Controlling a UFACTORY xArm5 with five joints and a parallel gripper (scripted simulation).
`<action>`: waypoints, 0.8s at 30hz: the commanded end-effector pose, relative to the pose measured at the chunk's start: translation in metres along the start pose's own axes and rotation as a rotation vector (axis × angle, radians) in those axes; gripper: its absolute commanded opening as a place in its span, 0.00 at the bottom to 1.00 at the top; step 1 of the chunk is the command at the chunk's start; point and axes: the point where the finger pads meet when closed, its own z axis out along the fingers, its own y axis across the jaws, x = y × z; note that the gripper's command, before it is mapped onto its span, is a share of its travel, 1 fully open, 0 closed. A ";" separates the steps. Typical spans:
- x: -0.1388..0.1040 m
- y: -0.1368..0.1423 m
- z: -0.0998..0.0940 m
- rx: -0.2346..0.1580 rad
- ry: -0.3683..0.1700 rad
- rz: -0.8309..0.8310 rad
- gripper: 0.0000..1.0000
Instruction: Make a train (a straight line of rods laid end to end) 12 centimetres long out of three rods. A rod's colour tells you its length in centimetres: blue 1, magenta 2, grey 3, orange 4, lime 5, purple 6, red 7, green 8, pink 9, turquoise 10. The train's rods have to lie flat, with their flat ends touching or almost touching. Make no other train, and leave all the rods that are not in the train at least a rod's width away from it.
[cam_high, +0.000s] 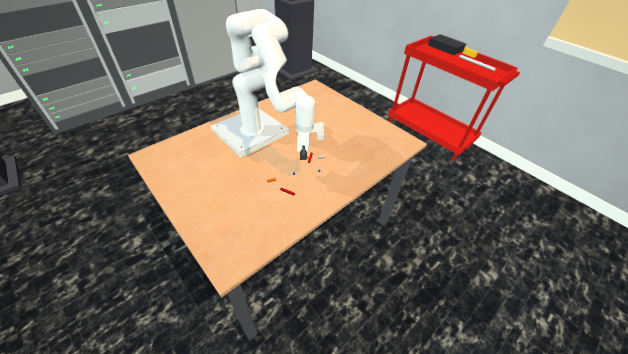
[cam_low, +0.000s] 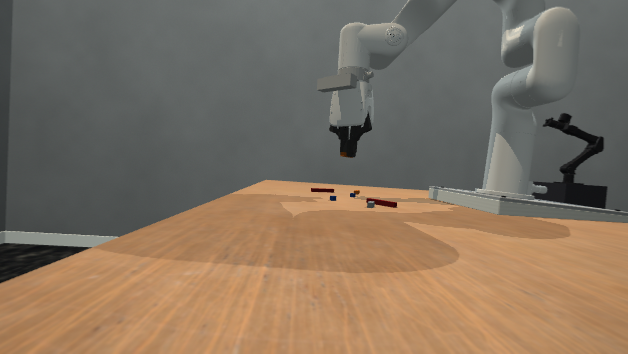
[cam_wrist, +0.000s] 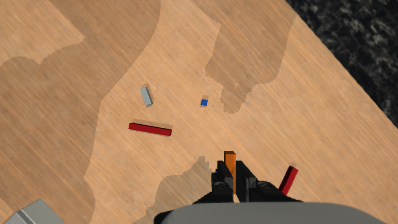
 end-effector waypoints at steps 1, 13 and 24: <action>-0.018 0.007 -0.001 -0.003 0.007 0.116 0.04; -0.018 0.007 -0.001 -0.003 0.007 0.116 0.04; -0.018 0.008 0.010 -0.004 0.008 0.116 0.04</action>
